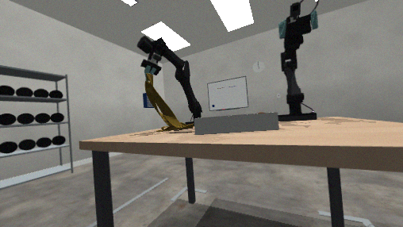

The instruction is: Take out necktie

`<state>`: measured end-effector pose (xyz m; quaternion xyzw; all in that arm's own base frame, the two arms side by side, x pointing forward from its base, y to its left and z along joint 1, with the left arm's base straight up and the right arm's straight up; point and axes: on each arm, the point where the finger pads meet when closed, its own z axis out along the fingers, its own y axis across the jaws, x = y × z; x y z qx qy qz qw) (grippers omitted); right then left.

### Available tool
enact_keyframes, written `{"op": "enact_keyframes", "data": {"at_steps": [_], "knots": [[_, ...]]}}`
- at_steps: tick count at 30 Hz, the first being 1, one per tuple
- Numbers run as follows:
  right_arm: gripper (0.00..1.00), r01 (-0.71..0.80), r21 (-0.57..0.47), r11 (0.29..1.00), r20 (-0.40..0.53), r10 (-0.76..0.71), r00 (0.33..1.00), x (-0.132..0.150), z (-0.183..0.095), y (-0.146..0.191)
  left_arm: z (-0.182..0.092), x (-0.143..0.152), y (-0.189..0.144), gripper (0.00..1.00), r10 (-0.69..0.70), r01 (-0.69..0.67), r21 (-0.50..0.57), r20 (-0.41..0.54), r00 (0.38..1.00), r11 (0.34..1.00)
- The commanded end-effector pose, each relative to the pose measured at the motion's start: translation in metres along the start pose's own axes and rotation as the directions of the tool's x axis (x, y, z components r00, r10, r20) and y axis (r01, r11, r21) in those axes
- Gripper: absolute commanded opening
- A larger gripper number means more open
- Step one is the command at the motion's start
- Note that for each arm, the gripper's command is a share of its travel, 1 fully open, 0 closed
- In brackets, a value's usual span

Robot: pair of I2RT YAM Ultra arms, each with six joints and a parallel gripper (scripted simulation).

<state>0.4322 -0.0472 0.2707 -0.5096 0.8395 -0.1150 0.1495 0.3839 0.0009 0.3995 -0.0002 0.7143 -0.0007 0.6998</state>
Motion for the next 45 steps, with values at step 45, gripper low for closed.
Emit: {"op": "enact_keyframes", "data": {"at_steps": [45], "knots": [[0.04,0.001,-0.349,0.937,-0.125,-0.048,0.991,0.034,0.144,0.023,0.000,0.000,0.000,1.00,0.000,0.000,0.000,0.000,1.000,1.000]]}}
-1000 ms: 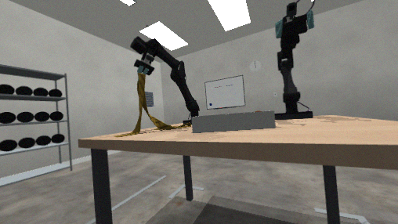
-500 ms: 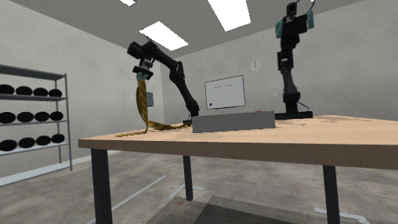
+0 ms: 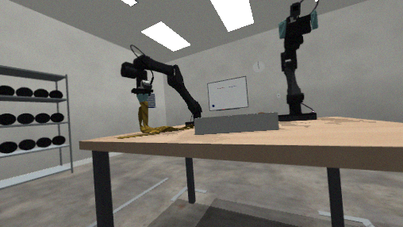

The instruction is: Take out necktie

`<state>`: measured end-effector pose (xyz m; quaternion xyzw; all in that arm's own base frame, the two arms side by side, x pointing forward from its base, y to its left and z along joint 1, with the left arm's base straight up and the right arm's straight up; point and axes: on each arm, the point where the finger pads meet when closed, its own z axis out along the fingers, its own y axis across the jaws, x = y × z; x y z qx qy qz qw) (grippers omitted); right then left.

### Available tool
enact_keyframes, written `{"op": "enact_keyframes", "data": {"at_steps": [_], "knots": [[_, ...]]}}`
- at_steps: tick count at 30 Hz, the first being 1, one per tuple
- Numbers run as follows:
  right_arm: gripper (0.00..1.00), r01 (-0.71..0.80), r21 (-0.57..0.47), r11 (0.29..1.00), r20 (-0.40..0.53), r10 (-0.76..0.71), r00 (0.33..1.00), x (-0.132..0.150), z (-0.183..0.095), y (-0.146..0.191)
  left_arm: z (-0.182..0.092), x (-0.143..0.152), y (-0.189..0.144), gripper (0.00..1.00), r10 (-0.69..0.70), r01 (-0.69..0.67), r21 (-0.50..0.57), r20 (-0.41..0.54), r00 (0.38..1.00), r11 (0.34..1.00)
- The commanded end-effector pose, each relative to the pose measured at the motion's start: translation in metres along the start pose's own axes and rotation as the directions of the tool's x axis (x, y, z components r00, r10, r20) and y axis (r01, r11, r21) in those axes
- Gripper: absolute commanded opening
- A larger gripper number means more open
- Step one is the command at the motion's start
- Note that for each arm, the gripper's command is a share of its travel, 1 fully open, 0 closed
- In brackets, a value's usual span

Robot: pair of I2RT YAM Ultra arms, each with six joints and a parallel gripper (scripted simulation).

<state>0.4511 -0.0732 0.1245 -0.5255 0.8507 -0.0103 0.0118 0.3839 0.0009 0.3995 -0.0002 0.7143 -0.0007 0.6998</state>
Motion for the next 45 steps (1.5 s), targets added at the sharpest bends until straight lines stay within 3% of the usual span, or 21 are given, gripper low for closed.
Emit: {"op": "enact_keyframes", "data": {"at_steps": [1,12,21,29,31,41,45], "knots": [[0.04,0.010,-0.030,1.000,-0.009,-0.010,1.000,-0.001,0.008,0.000,0.000,0.000,0.000,1.00,0.000,0.000,0.000,0.000,1.000,1.000],[0.04,0.010,-0.030,1.000,-0.009,-0.010,1.000,0.000,0.069,0.002,0.000,0.000,0.000,1.00,0.000,0.000,0.000,0.000,1.000,1.000],[0.04,0.010,-0.030,1.000,-0.009,-0.010,1.000,0.000,0.082,0.002,0.000,0.000,0.000,1.00,0.000,0.000,0.000,0.000,1.000,1.000],[0.47,0.010,-0.030,1.000,-0.009,-0.010,1.000,0.000,0.082,0.002,0.000,0.000,0.000,1.00,0.000,0.000,0.000,0.000,1.000,1.000],[0.47,0.010,-0.030,1.000,-0.009,-0.010,1.000,0.000,0.082,0.002,0.000,0.000,0.000,1.00,0.000,0.000,0.000,0.000,1.000,1.000],[1.00,0.010,-0.030,1.000,-0.009,-0.010,1.000,0.000,0.082,0.002,0.000,0.000,0.000,1.00,0.000,0.000,0.000,0.000,1.000,1.000],[1.00,0.010,-0.030,1.000,-0.009,-0.010,1.000,0.000,0.077,0.002,0.000,0.000,0.000,1.00,0.000,0.000,0.000,0.000,1.000,1.000]]}}
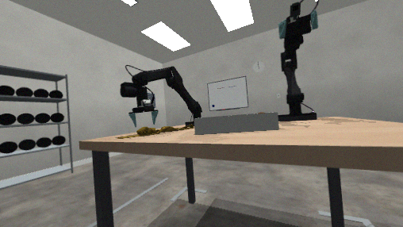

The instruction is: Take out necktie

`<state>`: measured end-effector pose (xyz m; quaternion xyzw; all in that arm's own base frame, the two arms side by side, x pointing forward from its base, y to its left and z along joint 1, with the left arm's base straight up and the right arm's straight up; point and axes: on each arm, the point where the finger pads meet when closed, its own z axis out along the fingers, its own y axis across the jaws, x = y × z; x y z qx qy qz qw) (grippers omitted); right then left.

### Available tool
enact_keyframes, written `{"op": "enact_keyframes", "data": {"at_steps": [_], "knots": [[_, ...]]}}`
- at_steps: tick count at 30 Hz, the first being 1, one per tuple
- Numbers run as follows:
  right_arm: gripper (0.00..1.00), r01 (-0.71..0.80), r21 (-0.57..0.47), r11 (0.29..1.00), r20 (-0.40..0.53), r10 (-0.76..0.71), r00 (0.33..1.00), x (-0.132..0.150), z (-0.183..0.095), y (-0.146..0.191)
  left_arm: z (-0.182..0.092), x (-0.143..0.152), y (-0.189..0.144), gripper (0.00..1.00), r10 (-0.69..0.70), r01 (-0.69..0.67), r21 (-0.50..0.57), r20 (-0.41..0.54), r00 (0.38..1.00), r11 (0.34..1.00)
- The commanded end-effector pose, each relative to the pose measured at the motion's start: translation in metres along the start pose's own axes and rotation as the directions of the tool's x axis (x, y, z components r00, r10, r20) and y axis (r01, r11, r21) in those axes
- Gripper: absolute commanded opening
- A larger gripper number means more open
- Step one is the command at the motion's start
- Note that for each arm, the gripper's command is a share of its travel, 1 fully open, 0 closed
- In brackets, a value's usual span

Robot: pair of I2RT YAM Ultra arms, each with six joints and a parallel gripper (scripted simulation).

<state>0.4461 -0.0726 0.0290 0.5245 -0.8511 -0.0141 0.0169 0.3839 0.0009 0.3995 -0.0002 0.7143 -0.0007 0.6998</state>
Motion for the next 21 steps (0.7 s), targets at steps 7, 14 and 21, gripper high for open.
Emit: {"op": "enact_keyframes", "data": {"at_steps": [7,14,21], "knots": [[1.00,0.012,0.042,0.999,0.014,-0.012,1.000,-0.002,-0.035,-0.004,0.000,0.000,0.000,1.00,0.000,0.000,0.000,0.000,1.000,1.000],[1.00,0.012,0.042,0.999,0.014,-0.012,1.000,-0.002,-0.068,-0.002,0.000,0.000,0.000,1.00,0.000,0.000,0.000,0.000,1.000,1.000],[1.00,0.012,0.042,0.999,0.014,-0.012,1.000,-0.001,-0.092,-0.001,0.000,0.000,0.000,1.00,0.000,0.000,0.000,0.000,1.000,1.000]]}}
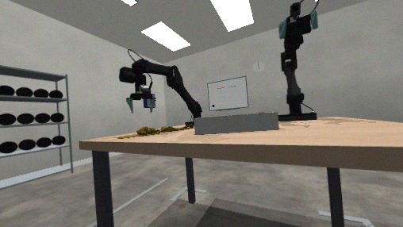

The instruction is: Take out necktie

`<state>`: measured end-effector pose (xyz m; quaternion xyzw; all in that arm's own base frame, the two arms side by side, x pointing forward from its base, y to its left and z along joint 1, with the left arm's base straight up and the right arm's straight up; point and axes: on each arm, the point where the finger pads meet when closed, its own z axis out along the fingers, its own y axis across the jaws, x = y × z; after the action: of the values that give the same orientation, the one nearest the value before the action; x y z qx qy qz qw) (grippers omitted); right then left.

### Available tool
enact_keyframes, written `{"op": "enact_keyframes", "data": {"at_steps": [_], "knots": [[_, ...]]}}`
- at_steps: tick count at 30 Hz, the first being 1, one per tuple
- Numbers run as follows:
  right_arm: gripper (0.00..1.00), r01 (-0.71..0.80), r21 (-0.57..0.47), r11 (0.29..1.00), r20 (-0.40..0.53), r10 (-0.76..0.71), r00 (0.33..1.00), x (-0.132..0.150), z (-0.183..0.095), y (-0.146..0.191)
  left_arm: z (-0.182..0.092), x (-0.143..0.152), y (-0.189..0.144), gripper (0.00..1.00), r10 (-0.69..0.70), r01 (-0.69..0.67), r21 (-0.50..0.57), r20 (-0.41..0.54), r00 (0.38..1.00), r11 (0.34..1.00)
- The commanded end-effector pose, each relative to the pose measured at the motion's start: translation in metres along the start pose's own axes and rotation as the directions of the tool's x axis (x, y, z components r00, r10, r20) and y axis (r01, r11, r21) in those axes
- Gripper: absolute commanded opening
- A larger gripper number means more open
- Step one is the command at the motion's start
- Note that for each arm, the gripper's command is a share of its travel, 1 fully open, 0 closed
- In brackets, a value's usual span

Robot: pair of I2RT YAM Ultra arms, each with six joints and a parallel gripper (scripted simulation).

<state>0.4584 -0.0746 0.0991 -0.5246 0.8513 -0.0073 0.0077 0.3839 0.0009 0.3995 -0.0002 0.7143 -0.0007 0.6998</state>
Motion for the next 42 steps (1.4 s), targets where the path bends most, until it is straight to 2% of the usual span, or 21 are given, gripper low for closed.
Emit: {"op": "enact_keyframes", "data": {"at_steps": [1,6,11,20,31,33,42], "knots": [[1.00,0.012,-0.021,1.000,-0.005,-0.012,1.000,0.001,-0.026,0.006,0.000,0.000,0.000,1.00,0.000,0.000,0.000,0.000,1.000,1.000],[1.00,0.012,-0.021,1.000,-0.005,-0.012,1.000,0.001,-0.040,0.006,0.000,0.000,0.000,1.00,0.000,0.000,0.000,0.000,1.000,1.000],[1.00,0.010,-0.019,1.000,-0.002,-0.010,1.000,0.001,-0.044,0.006,0.000,0.000,0.000,1.00,0.000,0.000,0.000,0.000,1.000,1.000],[1.00,-0.024,0.013,1.000,0.049,0.023,0.999,0.000,-0.053,0.010,0.000,0.000,0.000,1.00,0.000,0.000,0.000,0.000,1.000,1.000],[1.00,-0.157,0.109,0.982,0.239,0.127,0.963,-0.005,-0.088,0.021,0.000,0.000,0.000,1.00,0.000,0.000,0.000,0.000,1.000,1.000],[1.00,-0.157,0.109,0.982,0.239,0.127,0.963,-0.005,-0.088,0.021,0.000,0.000,0.000,1.00,0.000,0.000,0.000,0.000,1.000,1.000],[1.00,-0.325,0.185,0.927,0.458,0.211,0.863,-0.011,-0.128,0.035,0.000,0.000,0.000,1.00,0.000,0.000,0.000,0.000,1.000,1.000]]}}
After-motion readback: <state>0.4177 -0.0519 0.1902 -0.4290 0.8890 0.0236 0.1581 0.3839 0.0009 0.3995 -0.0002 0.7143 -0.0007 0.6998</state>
